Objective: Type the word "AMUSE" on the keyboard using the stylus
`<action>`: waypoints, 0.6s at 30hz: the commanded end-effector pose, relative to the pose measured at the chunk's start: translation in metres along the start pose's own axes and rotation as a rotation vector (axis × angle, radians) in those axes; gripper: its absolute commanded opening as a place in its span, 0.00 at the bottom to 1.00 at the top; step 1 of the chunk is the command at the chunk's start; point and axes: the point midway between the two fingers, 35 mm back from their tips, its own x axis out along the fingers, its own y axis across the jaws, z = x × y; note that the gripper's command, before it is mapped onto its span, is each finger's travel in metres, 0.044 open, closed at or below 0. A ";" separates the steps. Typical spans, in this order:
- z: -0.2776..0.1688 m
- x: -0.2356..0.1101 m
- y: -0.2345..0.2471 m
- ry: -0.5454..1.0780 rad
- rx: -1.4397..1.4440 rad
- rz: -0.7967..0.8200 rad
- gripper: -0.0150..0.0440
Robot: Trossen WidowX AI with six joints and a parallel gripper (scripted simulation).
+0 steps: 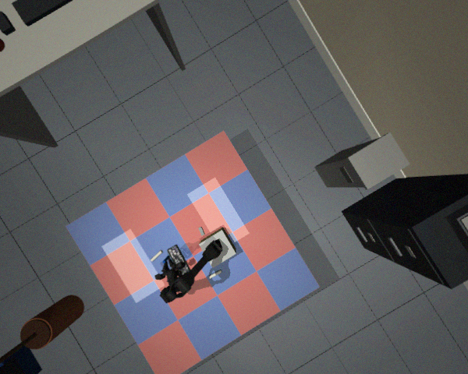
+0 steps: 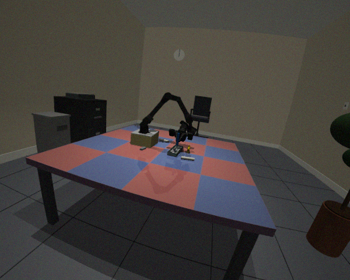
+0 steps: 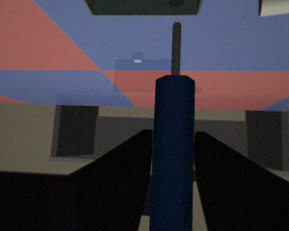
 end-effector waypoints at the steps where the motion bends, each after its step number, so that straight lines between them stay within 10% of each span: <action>1: 0.000 0.003 0.000 0.006 -0.005 -0.011 0.25; 18: 0.019 0.014 -0.001 0.001 -0.006 -0.011 0.39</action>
